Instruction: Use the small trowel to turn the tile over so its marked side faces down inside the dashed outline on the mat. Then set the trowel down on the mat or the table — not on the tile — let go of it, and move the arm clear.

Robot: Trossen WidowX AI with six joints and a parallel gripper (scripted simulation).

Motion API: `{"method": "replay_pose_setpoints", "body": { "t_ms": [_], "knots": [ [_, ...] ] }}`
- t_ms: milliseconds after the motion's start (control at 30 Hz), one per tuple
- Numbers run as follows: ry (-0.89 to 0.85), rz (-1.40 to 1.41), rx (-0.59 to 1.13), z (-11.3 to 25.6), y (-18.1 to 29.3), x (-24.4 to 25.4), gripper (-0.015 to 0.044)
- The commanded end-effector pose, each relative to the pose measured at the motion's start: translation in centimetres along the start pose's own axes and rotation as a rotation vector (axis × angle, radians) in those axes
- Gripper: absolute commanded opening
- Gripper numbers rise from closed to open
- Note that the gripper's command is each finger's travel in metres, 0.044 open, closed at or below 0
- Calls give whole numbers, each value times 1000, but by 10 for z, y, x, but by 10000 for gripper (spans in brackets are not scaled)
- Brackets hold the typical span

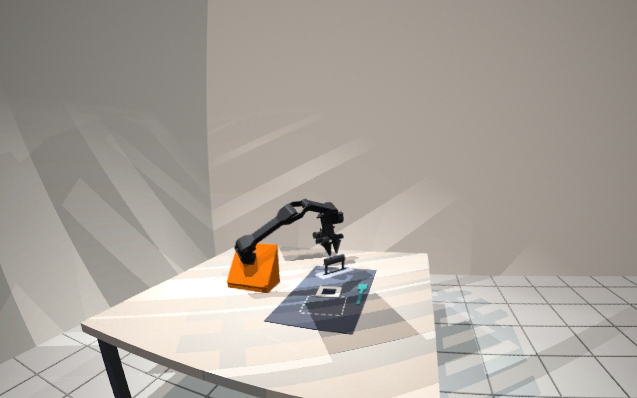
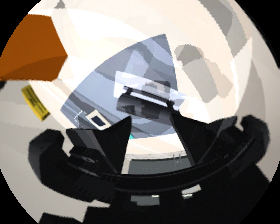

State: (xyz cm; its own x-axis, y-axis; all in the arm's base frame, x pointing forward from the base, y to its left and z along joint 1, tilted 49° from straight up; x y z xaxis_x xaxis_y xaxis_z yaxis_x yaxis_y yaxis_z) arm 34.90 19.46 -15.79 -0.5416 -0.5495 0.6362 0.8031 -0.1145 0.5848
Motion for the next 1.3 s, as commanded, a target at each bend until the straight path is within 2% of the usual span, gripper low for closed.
{"method": "replay_pose_setpoints", "body": {
  "t_ms": [0, 633, 1267],
  "knots": [
    [0, -115, 38, -2, -4, 1, 300],
    [82, -741, 207, -8, -21, 4, 300],
    [291, -1353, 320, -12, -38, 11, 300]
  ]
}}
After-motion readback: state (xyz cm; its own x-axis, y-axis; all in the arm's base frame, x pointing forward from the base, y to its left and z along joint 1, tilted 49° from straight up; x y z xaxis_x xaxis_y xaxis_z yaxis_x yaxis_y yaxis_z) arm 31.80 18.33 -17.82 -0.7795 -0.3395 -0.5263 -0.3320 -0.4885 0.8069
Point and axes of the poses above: the point midway between the two fingers, 35 mm back from their tips, its own z axis back along the fingers, its own x axis across the jaws, y = z × x, the point moved 3 cm from there along z, back along the fingers, and after that the axes turned 14 degrees about -z, right-handed, at the moved point
